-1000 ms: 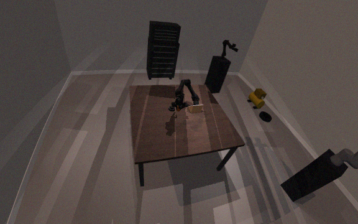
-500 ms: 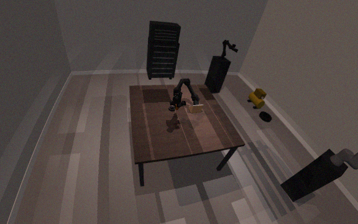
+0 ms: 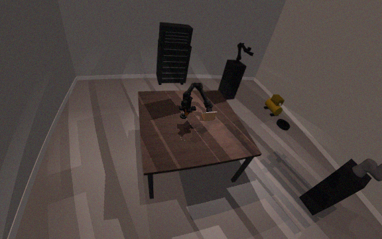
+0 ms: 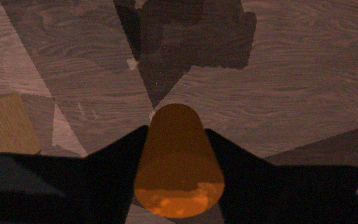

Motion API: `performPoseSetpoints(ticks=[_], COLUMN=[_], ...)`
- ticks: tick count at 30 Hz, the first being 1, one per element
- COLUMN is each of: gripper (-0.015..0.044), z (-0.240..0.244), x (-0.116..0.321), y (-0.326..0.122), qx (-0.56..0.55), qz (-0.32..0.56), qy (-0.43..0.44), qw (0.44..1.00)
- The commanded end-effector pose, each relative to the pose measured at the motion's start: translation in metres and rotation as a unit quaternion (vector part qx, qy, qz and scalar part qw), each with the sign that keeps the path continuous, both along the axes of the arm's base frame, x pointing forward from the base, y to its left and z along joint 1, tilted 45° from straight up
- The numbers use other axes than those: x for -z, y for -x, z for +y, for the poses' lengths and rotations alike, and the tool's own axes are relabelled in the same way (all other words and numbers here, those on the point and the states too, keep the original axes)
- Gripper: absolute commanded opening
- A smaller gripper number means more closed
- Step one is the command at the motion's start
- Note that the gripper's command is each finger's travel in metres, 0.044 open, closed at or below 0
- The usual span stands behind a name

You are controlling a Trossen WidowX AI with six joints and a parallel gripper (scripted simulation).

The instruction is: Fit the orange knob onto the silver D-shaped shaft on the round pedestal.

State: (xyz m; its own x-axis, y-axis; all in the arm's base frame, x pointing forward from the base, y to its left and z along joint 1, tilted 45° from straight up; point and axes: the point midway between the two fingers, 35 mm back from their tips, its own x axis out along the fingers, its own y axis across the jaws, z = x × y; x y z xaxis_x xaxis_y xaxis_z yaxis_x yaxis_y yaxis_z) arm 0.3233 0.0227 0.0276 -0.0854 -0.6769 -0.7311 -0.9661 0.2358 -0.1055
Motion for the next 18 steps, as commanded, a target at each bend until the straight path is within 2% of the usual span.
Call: performPoseSetpoints(ticks=[1, 18], gripper=[0.0, 0.0], z=[-0.014, -0.064], x=[-0.008, -0.033], y=[0.0, 0.009], qx=[-0.003, -0.002], qz=[-0.001, -0.001], qy=[0.002, 0.008], qw=[1.0, 1.0])
